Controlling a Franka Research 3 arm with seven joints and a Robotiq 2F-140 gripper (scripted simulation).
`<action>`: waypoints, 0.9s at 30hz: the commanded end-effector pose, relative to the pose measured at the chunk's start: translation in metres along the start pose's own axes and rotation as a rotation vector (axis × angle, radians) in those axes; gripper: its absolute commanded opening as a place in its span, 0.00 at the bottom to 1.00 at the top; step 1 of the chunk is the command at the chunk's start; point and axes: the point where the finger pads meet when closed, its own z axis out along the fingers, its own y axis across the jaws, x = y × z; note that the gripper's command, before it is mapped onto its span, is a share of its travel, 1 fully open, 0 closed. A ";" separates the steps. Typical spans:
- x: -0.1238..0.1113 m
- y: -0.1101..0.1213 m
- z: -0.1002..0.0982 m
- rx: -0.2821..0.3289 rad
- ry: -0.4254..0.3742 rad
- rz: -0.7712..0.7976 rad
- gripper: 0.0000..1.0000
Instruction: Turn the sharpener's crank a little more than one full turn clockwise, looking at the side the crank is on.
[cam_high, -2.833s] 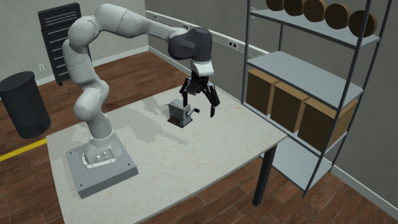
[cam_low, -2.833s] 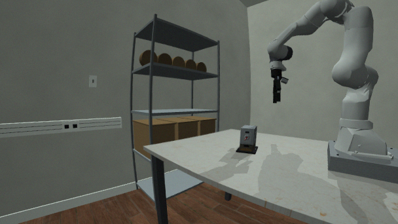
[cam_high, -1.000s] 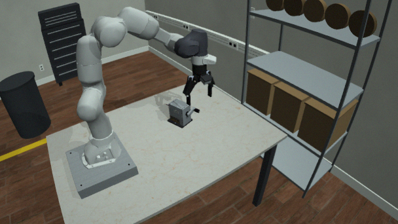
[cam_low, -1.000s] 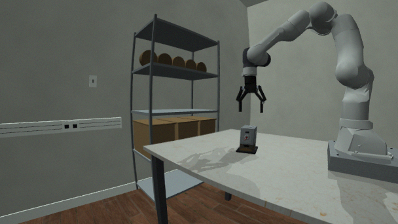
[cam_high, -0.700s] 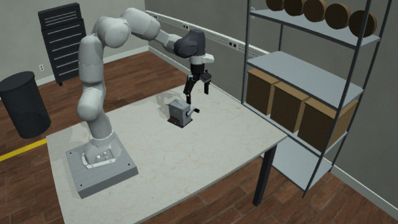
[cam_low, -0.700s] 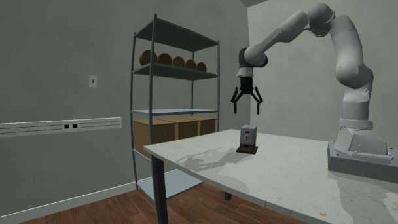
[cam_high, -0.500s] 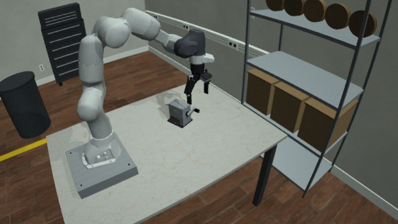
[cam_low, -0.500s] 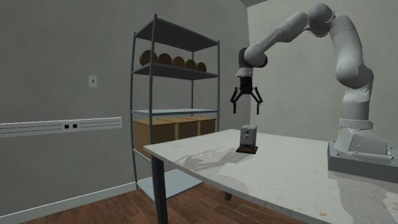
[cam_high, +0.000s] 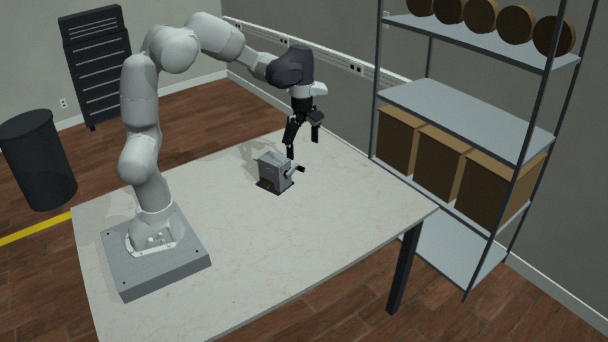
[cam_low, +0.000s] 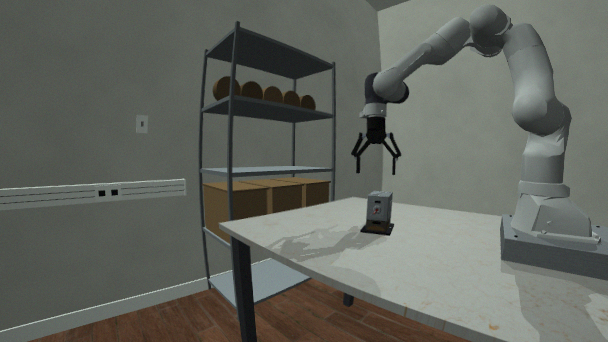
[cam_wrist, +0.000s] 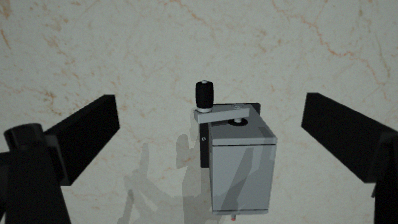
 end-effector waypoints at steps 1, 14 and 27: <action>0.001 -0.001 0.000 0.002 0.001 -0.014 1.00; 0.001 -0.001 0.000 0.002 0.001 -0.014 0.10; 0.001 -0.001 0.000 0.002 0.001 -0.014 0.10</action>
